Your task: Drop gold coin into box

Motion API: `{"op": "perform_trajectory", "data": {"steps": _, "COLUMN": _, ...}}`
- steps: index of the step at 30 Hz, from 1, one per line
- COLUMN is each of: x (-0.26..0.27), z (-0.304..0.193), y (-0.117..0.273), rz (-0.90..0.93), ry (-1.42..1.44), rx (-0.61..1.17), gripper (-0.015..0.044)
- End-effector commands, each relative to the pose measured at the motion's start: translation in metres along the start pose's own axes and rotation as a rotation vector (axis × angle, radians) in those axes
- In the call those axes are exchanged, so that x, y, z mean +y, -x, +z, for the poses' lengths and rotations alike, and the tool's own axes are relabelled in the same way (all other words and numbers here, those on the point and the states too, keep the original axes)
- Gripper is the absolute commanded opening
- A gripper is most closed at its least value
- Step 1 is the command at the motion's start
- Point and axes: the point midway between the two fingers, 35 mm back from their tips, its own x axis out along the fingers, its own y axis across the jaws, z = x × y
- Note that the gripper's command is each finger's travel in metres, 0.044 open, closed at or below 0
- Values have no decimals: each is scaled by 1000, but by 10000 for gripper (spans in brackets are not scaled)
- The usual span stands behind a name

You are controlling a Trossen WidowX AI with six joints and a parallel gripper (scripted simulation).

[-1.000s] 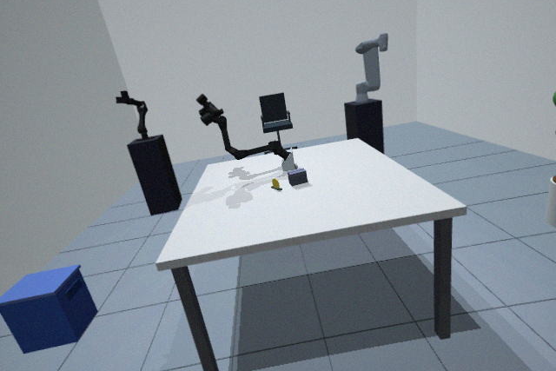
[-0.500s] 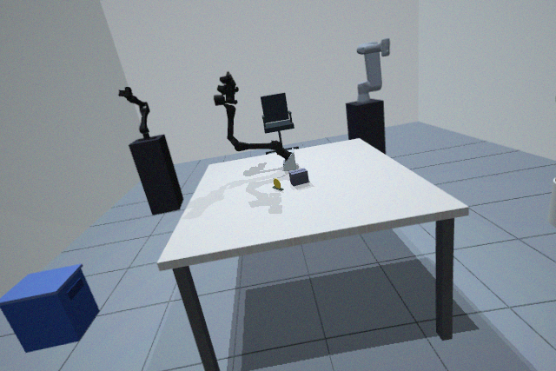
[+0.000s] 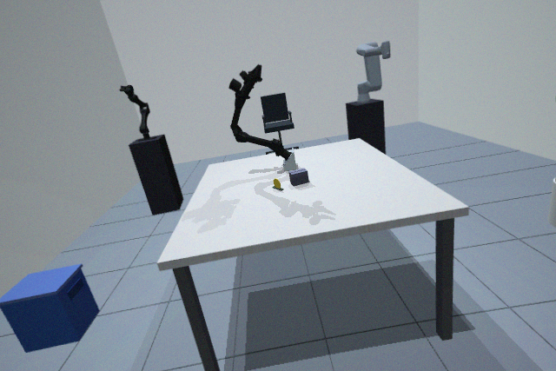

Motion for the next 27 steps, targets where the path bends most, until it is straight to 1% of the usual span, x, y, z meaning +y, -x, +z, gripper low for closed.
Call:
{"op": "perform_trajectory", "data": {"steps": 1, "x": -41, "z": -59, "y": -16, "rz": -140, "ry": -27, "rx": 204, "gripper": 161}}
{"op": "perform_trajectory", "data": {"steps": 7, "x": -99, "z": -143, "y": -12, "rz": -329, "ry": -65, "rx": 495, "gripper": 161}}
{"op": "perform_trajectory", "data": {"steps": 13, "x": -150, "z": -225, "y": 20, "rz": -500, "ry": -113, "rx": 807, "gripper": 161}}
{"op": "perform_trajectory", "data": {"steps": 19, "x": -190, "z": -301, "y": 79, "rz": -653, "ry": -167, "rx": 1136, "gripper": 161}}
{"op": "perform_trajectory", "data": {"steps": 27, "x": -215, "z": -376, "y": 185, "rz": -785, "ry": -251, "rx": 1608, "gripper": 161}}
